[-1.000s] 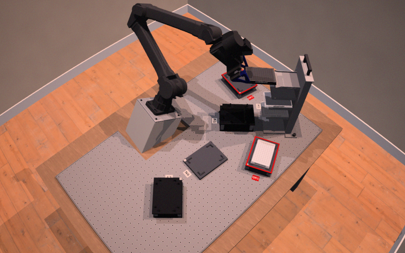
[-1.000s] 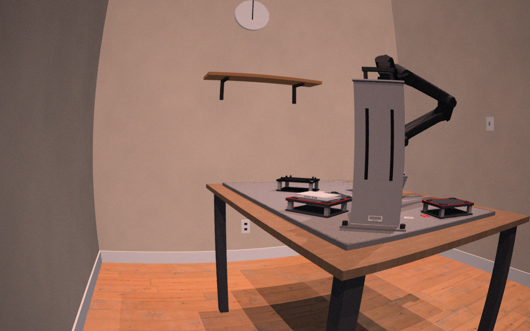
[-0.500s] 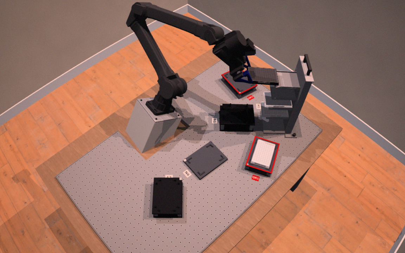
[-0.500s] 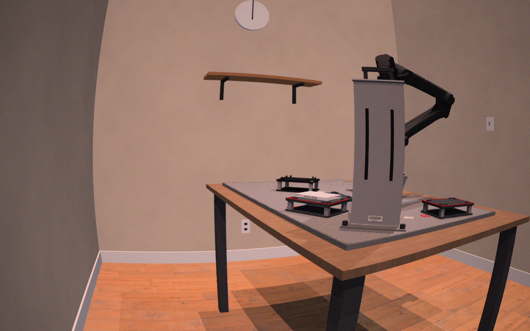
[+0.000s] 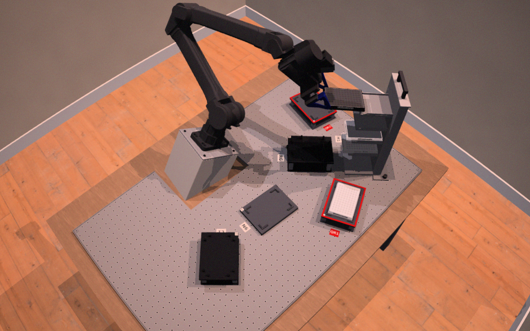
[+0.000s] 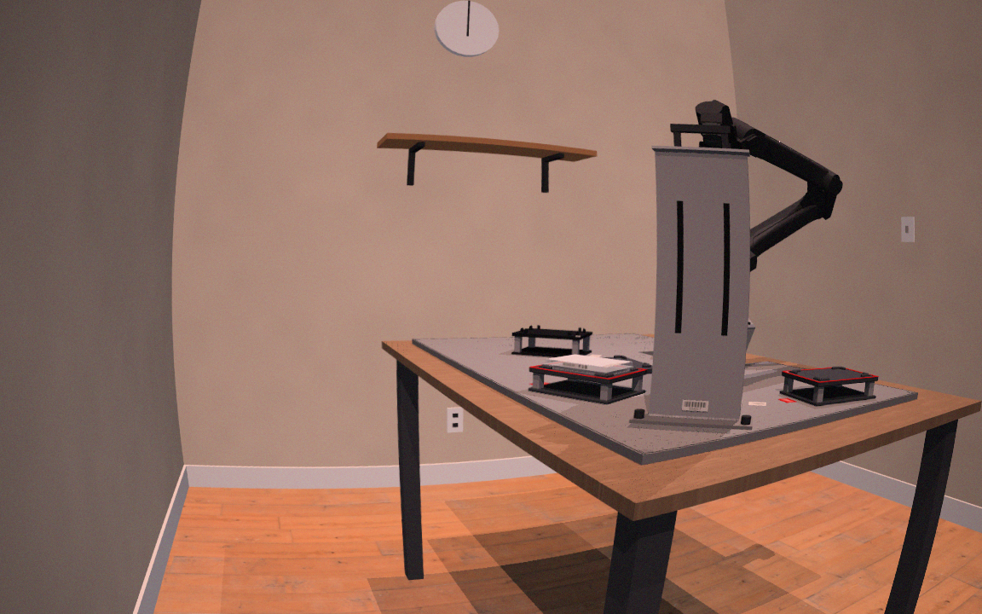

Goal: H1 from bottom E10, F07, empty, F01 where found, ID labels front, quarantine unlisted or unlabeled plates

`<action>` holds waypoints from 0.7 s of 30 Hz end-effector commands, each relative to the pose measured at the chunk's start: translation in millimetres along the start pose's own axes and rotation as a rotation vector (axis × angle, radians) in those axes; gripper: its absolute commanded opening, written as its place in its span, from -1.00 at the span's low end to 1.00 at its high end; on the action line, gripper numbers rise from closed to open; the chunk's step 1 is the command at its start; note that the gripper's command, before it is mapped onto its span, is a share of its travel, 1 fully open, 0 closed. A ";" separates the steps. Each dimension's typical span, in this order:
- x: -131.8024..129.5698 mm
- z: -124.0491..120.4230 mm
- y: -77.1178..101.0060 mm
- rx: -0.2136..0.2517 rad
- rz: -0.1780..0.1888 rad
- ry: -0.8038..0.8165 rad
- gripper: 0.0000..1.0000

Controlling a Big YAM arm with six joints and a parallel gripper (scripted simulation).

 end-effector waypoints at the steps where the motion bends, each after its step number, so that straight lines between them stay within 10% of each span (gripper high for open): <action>1: 1.4 22.2 5.6 -0.033 -0.005 0.032 0.72; 21: 1.0 44.6 -1.2 -0.058 -0.005 0.048 0.72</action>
Point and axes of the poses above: the point where the finger pads meet when closed, its own y axis back along the fingers, its own x axis across the jaws, z = x × y, the point moved 1 cm from there along y, back along the fingers, and after that the axes turned 15 degrees about y, right-handed, at the moved point
